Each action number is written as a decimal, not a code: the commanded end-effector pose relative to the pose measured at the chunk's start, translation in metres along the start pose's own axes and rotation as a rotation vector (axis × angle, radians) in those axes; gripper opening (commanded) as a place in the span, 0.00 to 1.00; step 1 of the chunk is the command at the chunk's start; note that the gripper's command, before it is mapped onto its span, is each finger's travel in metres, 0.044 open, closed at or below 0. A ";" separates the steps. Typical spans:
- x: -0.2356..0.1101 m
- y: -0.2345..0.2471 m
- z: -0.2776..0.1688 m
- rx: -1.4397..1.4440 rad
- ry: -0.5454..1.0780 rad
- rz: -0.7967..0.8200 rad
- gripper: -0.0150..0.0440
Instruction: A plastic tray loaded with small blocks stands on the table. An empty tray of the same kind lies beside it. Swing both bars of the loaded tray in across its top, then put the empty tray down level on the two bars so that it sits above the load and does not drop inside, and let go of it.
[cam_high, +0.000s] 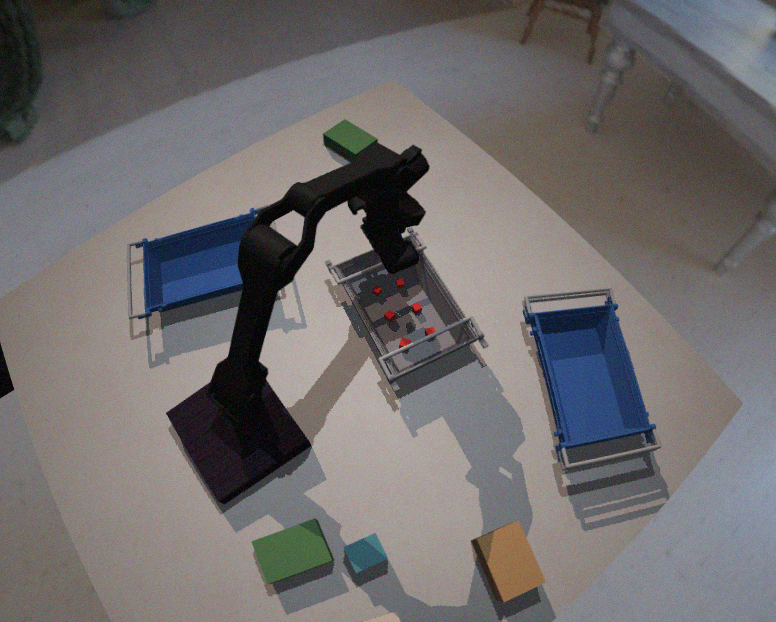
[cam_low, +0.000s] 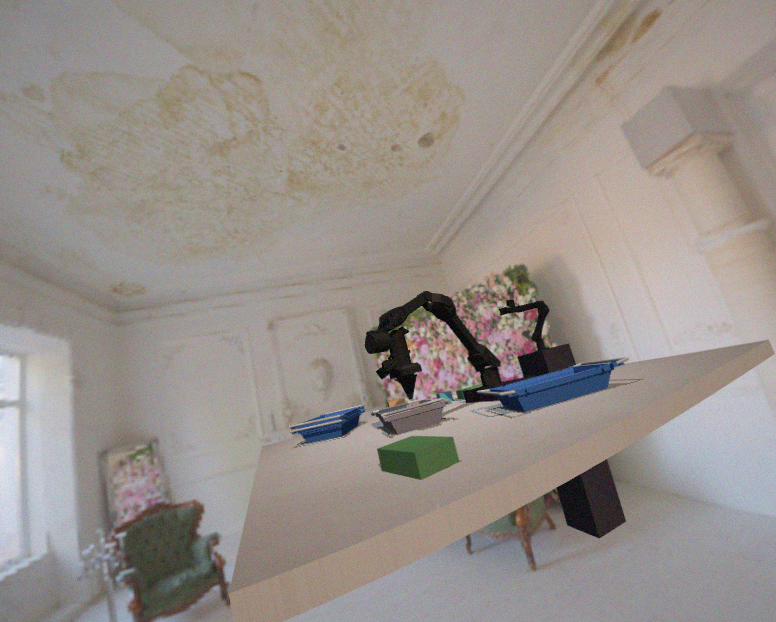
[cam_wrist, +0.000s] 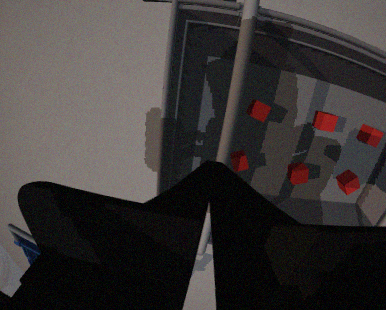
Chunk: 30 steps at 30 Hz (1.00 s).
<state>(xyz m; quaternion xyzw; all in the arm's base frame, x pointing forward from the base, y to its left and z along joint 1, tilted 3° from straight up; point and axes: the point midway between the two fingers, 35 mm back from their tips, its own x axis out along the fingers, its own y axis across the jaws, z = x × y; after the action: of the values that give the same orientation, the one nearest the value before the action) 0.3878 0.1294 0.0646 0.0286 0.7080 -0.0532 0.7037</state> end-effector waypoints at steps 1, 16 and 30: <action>0.000 0.000 0.000 0.000 0.000 0.000 0.25; 0.000 0.000 0.000 0.000 0.000 0.000 0.39; -0.055 0.003 -0.001 -0.002 0.006 -0.002 1.00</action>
<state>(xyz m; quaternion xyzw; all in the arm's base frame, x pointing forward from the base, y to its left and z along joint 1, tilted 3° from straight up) 0.3905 0.1323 0.1265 0.0287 0.7046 -0.0502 0.7072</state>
